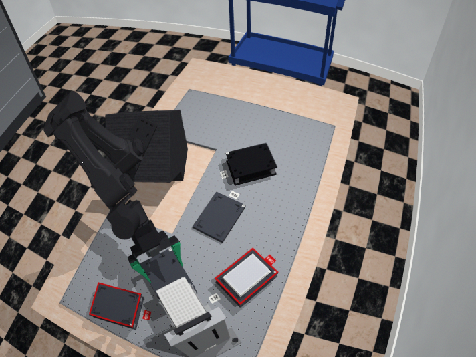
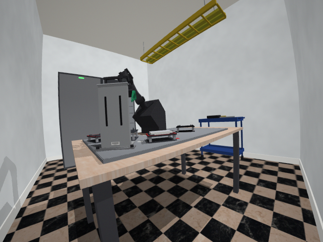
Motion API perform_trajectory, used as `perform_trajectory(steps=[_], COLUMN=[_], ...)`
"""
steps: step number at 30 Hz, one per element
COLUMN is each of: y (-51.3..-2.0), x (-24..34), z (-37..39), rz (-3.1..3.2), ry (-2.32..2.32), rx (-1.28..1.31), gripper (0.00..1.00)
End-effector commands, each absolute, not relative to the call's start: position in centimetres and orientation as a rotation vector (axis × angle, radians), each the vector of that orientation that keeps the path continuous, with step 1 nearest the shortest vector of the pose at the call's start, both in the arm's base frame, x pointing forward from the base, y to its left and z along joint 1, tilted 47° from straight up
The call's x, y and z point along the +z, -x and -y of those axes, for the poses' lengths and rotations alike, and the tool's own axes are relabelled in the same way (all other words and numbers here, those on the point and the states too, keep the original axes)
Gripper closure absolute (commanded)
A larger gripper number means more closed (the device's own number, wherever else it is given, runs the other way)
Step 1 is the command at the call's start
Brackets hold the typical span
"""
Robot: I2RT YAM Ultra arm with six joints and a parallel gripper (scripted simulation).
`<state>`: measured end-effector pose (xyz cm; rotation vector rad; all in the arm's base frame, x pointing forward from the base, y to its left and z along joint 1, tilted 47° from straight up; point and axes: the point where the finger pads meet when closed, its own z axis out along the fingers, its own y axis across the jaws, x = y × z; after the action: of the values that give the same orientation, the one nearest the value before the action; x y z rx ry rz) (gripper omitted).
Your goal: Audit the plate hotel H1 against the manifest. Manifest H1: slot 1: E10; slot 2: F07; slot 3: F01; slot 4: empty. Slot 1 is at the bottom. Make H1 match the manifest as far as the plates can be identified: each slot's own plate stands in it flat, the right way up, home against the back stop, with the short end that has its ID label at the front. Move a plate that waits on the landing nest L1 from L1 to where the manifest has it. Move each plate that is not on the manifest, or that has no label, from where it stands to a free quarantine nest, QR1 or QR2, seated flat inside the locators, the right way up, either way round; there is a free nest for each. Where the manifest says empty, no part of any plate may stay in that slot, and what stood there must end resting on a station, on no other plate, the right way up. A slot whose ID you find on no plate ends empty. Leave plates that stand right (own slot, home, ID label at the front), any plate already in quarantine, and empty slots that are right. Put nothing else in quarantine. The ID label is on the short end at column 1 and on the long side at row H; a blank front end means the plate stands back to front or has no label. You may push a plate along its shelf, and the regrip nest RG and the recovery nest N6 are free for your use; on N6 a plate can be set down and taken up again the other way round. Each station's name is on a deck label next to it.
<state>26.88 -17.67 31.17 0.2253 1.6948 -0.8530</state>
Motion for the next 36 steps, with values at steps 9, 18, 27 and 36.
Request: perform_trajectory(steps=[9,18,27,36], y=[-28.3,-29.2,-29.9,-30.8], x=[33.8,34.6,35.1,35.8], z=[17.7,17.9,18.2,18.4], rz=[-1.643,-1.643,-1.643,-1.642], ry=[-0.218,-0.218,-0.217,-0.216], rx=[-0.844,-0.844,-0.844,-0.843], gripper=[0.0,0.0,0.0,0.0])
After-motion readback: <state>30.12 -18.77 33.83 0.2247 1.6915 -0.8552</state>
